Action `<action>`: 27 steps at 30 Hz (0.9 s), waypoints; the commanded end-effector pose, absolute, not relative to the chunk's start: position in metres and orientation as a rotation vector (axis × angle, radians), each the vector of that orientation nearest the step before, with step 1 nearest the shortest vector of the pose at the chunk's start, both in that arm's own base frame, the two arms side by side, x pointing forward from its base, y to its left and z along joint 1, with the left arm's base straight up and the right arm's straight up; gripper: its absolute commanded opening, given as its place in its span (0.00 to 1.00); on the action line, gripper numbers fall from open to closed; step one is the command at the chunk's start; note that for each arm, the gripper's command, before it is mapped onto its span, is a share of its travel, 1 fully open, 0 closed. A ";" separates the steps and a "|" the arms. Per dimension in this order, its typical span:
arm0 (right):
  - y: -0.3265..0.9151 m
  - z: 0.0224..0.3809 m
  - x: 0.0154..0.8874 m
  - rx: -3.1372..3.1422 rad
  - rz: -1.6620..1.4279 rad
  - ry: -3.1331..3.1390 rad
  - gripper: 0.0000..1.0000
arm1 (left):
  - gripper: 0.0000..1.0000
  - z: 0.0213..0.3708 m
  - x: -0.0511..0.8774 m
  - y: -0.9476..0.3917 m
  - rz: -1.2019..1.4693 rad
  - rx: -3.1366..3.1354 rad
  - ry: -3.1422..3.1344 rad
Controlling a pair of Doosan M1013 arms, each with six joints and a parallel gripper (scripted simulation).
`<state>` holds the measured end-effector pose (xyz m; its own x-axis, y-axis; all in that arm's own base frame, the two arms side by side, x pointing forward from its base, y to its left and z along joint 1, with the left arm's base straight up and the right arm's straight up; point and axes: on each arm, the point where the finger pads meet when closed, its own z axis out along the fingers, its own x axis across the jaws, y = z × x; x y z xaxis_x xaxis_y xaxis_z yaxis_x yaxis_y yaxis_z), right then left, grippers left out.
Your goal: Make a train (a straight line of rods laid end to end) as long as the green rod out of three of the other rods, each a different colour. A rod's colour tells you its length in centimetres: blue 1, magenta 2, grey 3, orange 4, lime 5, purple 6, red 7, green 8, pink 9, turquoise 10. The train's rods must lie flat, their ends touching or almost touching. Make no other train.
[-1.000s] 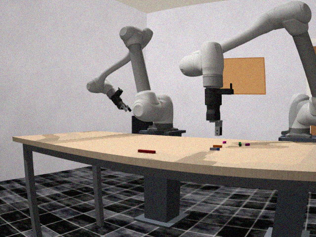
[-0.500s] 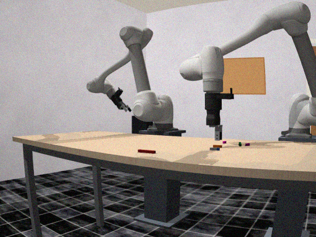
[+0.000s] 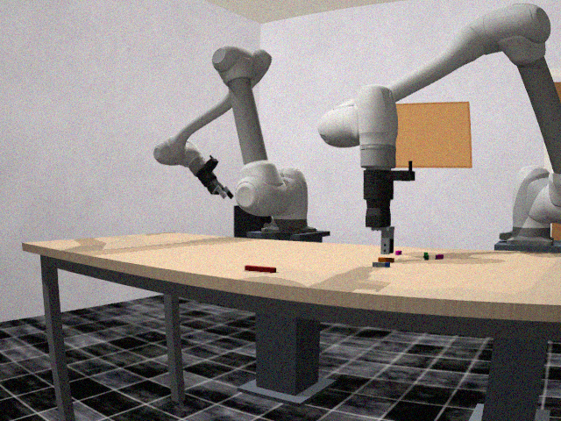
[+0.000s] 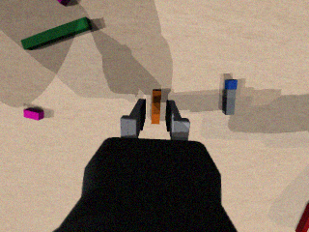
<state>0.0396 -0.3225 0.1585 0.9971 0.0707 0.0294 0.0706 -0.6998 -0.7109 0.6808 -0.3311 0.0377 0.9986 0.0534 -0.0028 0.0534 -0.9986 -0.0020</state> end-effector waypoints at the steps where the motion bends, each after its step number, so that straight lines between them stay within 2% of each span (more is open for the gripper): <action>1: -0.322 0.159 0.042 -2.354 -0.013 -0.093 1.00 | 0.54 0.034 0.681 -0.334 -0.002 -3.142 -0.079; 27: -0.322 0.159 0.042 -2.354 -0.013 -0.093 1.00 | 0.54 0.035 0.681 -0.336 -0.005 -3.143 -0.081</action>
